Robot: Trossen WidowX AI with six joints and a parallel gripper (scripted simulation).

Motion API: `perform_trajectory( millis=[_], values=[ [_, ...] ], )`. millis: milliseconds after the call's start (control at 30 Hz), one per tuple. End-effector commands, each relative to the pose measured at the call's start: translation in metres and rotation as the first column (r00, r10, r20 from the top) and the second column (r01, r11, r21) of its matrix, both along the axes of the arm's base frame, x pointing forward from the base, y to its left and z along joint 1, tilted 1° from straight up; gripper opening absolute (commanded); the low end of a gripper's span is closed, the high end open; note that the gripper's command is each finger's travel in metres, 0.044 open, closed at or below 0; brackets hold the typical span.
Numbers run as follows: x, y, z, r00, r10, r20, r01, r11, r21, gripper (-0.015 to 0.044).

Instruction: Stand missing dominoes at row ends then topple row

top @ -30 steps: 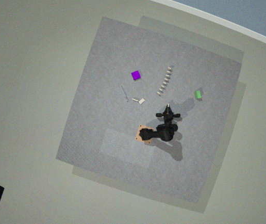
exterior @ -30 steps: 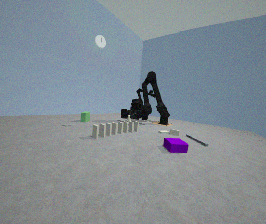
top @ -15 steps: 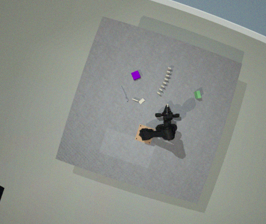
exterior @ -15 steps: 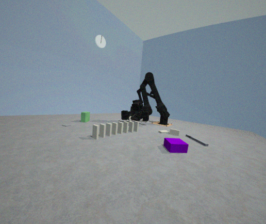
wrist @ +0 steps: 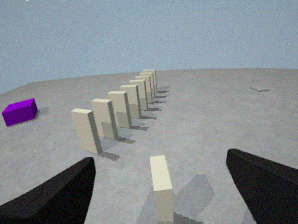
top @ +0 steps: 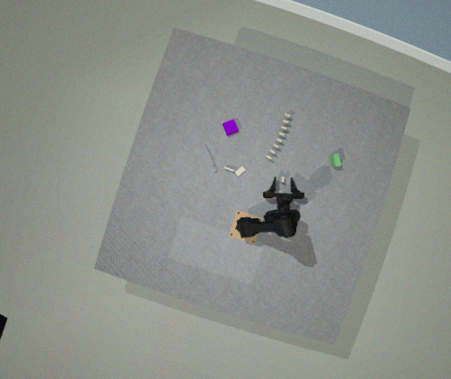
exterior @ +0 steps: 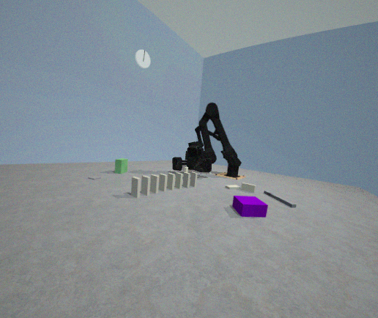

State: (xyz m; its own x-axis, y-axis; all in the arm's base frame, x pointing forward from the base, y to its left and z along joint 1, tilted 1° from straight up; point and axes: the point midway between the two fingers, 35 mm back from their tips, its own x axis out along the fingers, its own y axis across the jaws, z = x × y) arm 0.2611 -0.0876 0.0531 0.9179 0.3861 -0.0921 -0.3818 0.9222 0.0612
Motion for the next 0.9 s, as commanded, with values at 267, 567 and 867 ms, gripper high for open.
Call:
perform_trajectory(
  millis=[267, 567, 867],
  values=[
    [0.000, -0.001, 0.047, 1.000, 0.000, 0.002, 0.000, 1.000, -0.002, 0.0440],
    [0.037, -0.022, 0.042, 0.970, -0.079, -0.231, 0.129, 0.968, 0.214, 0.0440],
    [0.094, -0.030, 0.039, 0.631, -0.151, -0.761, 0.588, 0.733, 0.342, 0.0440]
  ],
)
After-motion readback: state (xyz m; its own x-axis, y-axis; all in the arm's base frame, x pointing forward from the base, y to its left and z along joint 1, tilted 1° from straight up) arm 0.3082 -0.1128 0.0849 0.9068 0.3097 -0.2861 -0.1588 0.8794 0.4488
